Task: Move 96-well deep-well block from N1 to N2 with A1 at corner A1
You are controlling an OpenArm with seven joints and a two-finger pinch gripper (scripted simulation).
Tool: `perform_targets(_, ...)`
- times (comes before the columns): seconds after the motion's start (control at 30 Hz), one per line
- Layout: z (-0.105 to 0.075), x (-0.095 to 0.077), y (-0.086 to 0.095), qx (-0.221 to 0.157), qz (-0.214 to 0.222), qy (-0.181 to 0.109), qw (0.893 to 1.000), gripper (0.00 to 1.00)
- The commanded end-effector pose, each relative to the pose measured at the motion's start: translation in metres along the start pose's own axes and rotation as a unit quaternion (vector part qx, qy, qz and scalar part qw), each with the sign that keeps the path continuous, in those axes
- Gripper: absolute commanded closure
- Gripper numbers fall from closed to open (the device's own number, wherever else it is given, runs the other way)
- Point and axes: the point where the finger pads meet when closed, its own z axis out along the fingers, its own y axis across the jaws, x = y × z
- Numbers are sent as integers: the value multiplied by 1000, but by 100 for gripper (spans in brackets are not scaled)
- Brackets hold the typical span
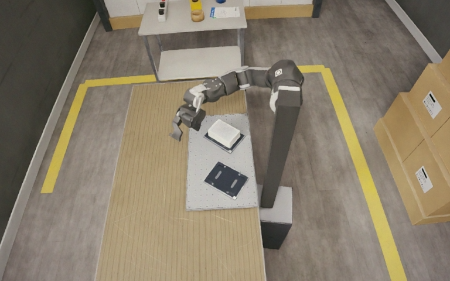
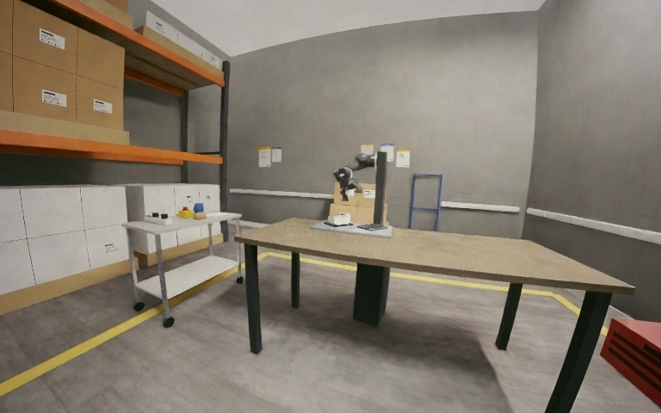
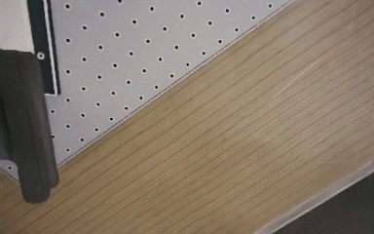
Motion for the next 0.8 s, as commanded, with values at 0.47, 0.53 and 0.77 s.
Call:
perform_targets(0.47,-4,13,-42,127,19,11,992,23)
perform_targets(0.53,-4,13,-42,127,19,11,992,23)
perform_targets(0.77,-4,15,-51,151,22,14,988,23)
